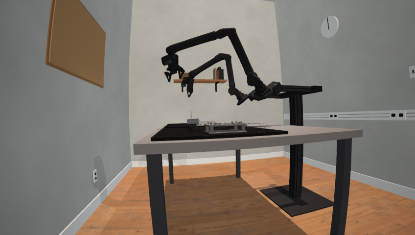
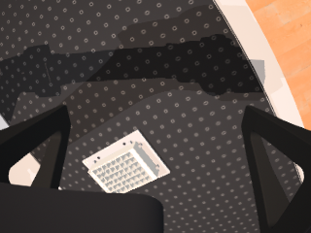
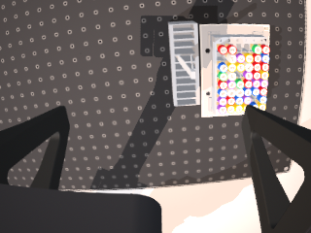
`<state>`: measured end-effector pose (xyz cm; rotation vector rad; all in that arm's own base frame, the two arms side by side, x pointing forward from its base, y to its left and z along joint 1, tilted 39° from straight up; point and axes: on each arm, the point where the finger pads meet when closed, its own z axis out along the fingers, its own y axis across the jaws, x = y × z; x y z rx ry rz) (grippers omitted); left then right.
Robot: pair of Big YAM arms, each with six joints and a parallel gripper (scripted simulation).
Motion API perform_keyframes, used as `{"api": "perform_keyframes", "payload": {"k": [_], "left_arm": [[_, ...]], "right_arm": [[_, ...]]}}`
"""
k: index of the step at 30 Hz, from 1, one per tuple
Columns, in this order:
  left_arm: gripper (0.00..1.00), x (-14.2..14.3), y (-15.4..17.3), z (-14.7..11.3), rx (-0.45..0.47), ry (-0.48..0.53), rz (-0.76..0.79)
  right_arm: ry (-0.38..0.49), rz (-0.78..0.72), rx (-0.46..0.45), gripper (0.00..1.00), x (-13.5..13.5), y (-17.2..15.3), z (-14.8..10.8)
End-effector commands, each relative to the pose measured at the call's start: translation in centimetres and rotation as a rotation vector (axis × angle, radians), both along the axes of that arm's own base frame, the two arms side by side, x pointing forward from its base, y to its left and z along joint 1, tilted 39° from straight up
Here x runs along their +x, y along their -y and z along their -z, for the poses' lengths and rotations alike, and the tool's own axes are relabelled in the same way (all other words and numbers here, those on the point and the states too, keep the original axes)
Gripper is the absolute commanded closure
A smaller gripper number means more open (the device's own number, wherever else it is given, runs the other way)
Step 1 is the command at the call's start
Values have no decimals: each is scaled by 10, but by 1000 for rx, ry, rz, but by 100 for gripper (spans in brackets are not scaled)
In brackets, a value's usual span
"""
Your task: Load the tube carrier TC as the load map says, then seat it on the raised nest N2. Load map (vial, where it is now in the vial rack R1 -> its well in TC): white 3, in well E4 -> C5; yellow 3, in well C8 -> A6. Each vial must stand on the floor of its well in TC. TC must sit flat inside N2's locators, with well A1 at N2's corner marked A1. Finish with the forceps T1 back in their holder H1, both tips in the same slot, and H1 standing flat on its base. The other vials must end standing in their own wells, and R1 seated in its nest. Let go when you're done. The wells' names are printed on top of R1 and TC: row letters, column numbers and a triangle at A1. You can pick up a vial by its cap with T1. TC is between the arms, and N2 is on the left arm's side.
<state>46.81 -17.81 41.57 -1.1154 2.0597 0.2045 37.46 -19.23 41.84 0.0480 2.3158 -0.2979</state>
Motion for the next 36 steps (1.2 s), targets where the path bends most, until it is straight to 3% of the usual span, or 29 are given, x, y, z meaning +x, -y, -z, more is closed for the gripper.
{"api": "perform_keyframes", "payload": {"k": [1,2,3,4,9,11,14,19,20,22,24,28,29,30,36], "left_arm": [[0,-2,1,-5,-6,9,3],[0,-2,1,-5,-6,9,3],[0,0,2,-14,-18,27,3],[0,0,2,-14,-18,27,3],[0,0,2,-14,-18,27,3],[0,0,2,-14,-18,27,3],[0,0,2,-14,-18,27,3],[0,0,2,-14,-18,27,3],[0,0,2,-14,-18,27,3],[0,0,2,-14,-18,27,3],[0,0,2,-14,-18,27,3],[0,0,2,-14,-18,27,3],[0,0,2,-14,-18,27,3],[0,0,2,-14,-18,27,3],[0,0,2,-14,-18,27,3]], "right_arm": [[10,0,-6,0,-1,-1,-6],[10,0,-6,0,-1,-1,-6],[5,-14,-18,76,6,-4,-22],[-11,-4,4,76,-7,-14,-2],[15,-4,-9,76,-7,-28,4],[-62,-7,19,76,-7,-32,24],[-17,-7,-3,76,-11,-41,19],[-17,-7,-2,76,-13,-49,27],[-49,-9,1,76,-5,-47,18],[-80,-9,12,76,-18,-57,44],[-48,-9,0,76,-18,-61,42],[-48,-9,1,76,-21,-71,54],[-106,-12,8,76,-25,-75,65],[-109,-12,8,76,-26,-77,68],[-77,-12,-1,76,-28,-86,73]]}}
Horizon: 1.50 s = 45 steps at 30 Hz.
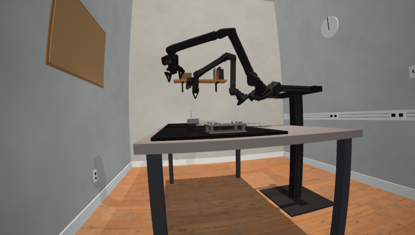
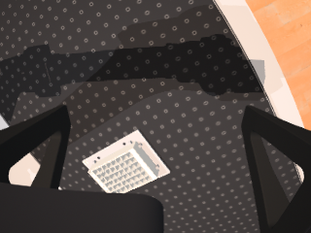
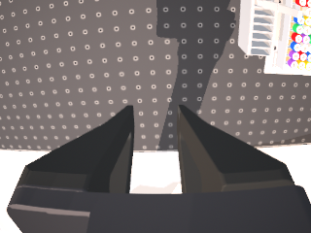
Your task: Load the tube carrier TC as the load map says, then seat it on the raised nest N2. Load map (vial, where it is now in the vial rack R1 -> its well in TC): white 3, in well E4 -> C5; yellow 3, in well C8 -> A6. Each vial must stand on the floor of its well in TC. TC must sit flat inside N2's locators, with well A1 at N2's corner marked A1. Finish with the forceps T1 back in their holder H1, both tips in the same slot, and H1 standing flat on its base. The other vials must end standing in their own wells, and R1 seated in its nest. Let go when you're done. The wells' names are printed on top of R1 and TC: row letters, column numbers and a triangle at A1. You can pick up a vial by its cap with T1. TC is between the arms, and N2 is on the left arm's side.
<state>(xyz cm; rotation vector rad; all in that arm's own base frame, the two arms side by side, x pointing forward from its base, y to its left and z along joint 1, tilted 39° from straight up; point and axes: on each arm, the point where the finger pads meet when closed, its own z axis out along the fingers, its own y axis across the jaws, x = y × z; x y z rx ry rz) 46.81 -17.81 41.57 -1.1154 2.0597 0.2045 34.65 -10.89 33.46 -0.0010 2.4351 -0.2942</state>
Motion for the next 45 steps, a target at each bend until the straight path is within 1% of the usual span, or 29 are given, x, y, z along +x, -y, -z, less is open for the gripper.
{"api": "perform_keyframes", "payload": {"k": [1,2,3,4,6,11,12,14,17,22,23,26,30,31,34,42,44,45], "left_arm": [[0,0,2,-14,-18,27,3],[0,0,2,-14,-18,27,3],[0,0,2,-14,-18,27,3],[0,0,2,-14,-18,27,3],[0,0,2,-14,-18,27,3],[0,0,2,-14,-18,27,3],[0,0,2,-14,-18,27,3],[0,0,2,-14,-18,27,3],[0,0,2,-14,-18,27,3],[0,0,2,-14,-18,27,3],[0,0,2,-14,-18,27,3],[0,0,2,-14,-18,27,3],[0,0,2,-14,-18,27,3],[0,0,2,-14,-18,27,3],[0,0,2,-14,-18,27,3],[0,0,2,-14,-18,27,3],[0,0,2,-14,-18,27,3],[0,0,2,-14,-18,27,3]], "right_arm": [[45,14,-2,76,-1,-4,-8],[45,14,-1,76,-2,-7,-5],[-32,11,3,76,-3,-9,12],[-11,11,-3,76,-9,-12,7],[18,11,-9,76,-8,-15,8],[17,11,-8,76,-14,-26,23],[-30,7,-16,76,-20,-29,31],[-11,7,-20,76,-20,-32,34],[-7,7,-20,76,-20,-34,36],[-7,7,-19,76,-28,-44,52],[-52,2,-33,76,-34,-46,59],[-28,2,-35,76,-35,-51,65],[-29,2,-34,76,-42,-58,78],[-57,-3,-54,76,-46,-59,83],[-50,-3,-55,76,-46,-61,85],[-47,-3,-53,76,-60,-73,111],[-47,-3,-53,76,-61,-74,113],[-51,-2,-57,76,-58,-71,106]]}}
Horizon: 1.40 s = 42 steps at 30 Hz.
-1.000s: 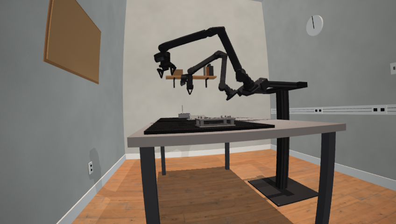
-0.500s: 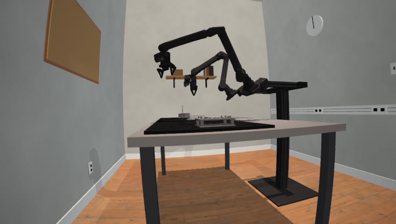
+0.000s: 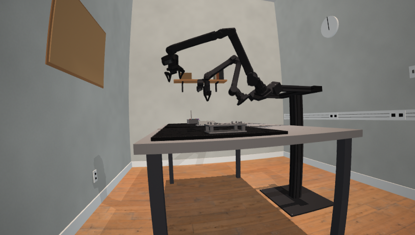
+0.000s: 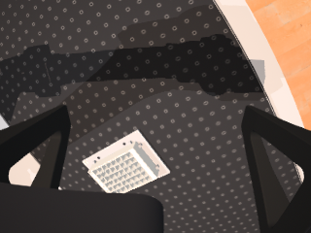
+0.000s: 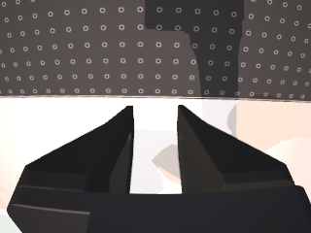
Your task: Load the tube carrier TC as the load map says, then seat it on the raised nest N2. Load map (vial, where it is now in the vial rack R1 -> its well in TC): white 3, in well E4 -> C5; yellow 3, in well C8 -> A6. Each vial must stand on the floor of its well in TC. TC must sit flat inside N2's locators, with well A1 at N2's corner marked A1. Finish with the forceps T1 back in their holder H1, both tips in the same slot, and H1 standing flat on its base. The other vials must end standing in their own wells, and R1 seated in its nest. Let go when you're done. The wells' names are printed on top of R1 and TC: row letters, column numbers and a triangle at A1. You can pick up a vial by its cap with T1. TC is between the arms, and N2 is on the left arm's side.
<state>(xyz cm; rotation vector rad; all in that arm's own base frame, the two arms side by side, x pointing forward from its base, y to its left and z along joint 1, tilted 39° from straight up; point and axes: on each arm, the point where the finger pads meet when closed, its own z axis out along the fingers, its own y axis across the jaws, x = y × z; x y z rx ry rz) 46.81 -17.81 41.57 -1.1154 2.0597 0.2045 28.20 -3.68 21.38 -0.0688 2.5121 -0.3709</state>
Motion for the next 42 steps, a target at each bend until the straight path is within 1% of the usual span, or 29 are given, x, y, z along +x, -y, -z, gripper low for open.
{"api": "perform_keyframes", "payload": {"k": [1,10,11,14,16,18,20,21,23,24,25,30,32,38,40,42], "left_arm": [[0,0,2,-14,-18,27,3],[0,0,2,-14,-18,27,3],[0,-4,-13,-12,-12,10,16],[0,-9,-23,-11,-7,-2,34],[0,-12,-30,-9,9,-37,71],[0,-15,-37,-6,9,-36,71],[0,-18,-43,-3,24,-69,110],[0,-20,-47,-2,25,-69,110],[0,-20,-47,-2,25,-69,110],[0,-23,-44,0,33,-85,143],[0,-23,-53,1,40,-100,149],[0,-32,-69,9,41,-100,150],[0,-35,-75,13,56,-129,191],[0,-46,-93,24,73,-156,233],[0,-46,-93,24,73,-156,233],[0,-50,-99,28,89,-181,276]], "right_arm": [[39,18,8,76,6,1,-15],[39,18,8,76,6,1,-15],[39,18,8,76,6,1,-15],[39,18,8,76,6,1,-15],[39,18,8,76,6,1,-15],[39,18,8,76,6,1,-15],[39,18,8,76,6,1,-15],[39,18,8,76,6,1,-15],[39,18,8,76,6,1,-15],[39,18,8,76,6,1,-15],[39,18,8,76,6,1,-15],[39,18,8,76,6,1,-15],[39,18,8,76,6,1,-15],[39,18,8,76,6,1,-15],[39,18,8,76,6,1,-15],[39,18,8,76,6,1,-15]]}}
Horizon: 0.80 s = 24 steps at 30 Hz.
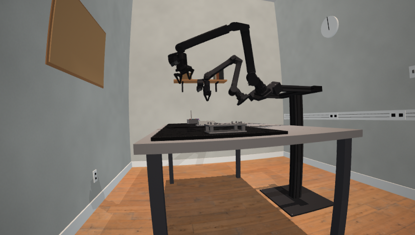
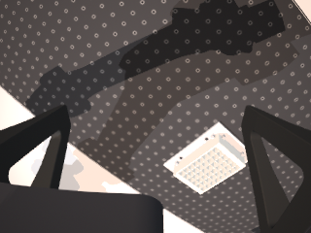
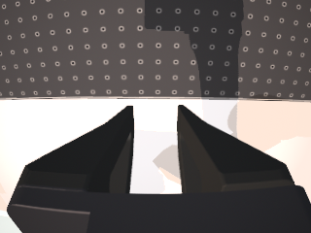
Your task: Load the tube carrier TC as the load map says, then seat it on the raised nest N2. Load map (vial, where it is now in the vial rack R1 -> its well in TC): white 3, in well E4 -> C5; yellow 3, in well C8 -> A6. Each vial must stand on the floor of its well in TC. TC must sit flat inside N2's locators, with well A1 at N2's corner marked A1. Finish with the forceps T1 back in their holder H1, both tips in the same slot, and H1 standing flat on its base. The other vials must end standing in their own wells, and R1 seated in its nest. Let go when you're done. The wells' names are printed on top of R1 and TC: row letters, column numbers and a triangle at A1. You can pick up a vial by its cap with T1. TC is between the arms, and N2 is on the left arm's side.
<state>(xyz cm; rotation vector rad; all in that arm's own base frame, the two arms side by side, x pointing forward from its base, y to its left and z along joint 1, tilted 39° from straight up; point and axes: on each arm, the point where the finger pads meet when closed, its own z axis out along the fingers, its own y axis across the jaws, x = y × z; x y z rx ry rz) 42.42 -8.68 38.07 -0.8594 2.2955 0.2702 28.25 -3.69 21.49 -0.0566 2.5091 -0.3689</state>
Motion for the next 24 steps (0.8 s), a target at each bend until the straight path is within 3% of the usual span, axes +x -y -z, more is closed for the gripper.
{"api": "perform_keyframes", "payload": {"k": [1,24], "left_arm": [[0,-8,-10,-5,20,-2,66],[0,-52,-63,42,88,-85,250]], "right_arm": [[34,10,4,76,6,1,-14],[34,10,4,76,6,1,-14]]}}
